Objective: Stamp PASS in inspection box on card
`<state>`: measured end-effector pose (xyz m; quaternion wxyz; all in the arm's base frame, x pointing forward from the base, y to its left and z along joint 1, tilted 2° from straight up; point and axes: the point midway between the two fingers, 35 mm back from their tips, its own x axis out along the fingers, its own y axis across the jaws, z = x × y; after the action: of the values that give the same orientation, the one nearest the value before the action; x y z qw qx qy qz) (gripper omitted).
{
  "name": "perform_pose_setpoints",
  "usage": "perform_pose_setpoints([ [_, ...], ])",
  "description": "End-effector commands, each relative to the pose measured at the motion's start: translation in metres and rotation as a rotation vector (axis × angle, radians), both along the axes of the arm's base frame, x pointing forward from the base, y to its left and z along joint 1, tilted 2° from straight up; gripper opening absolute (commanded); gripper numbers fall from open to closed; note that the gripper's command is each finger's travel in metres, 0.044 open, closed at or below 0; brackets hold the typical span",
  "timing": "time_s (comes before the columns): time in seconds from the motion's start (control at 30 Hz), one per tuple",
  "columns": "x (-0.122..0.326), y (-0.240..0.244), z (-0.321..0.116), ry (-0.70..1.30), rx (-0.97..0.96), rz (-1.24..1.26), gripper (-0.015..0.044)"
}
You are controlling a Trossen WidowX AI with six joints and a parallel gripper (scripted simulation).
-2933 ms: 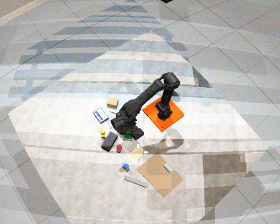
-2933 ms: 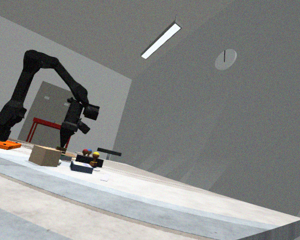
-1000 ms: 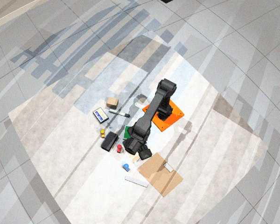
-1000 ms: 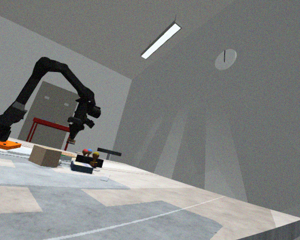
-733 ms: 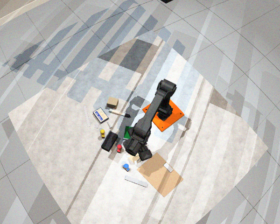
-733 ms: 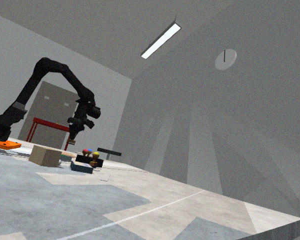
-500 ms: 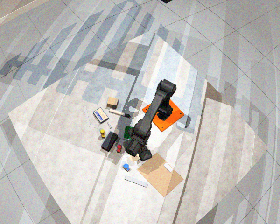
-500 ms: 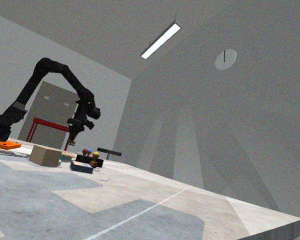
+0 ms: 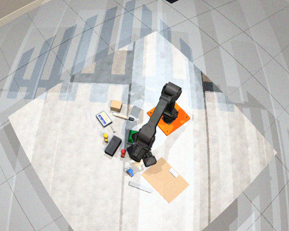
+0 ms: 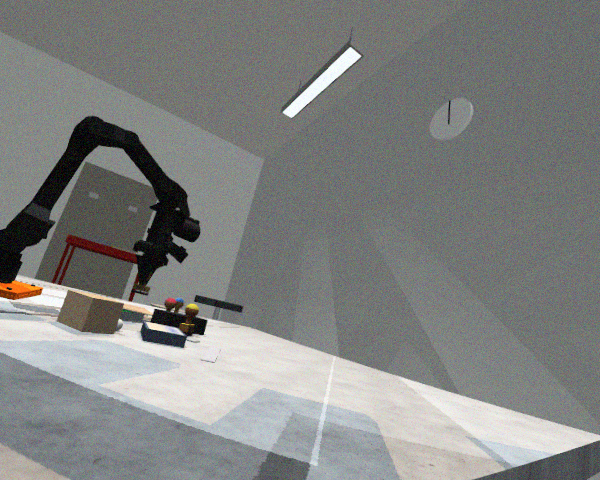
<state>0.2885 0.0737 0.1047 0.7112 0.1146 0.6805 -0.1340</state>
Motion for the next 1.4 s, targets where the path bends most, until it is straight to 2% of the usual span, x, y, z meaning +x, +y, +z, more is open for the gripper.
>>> perform_pose_setpoints([
  [0.0, 0.000, -0.001, -0.004, 0.002, -0.006, -0.004, 0.0000],
  [1.37, 0.001, -0.001, -0.031, -0.001, -0.008, -0.004, 0.0000],
])
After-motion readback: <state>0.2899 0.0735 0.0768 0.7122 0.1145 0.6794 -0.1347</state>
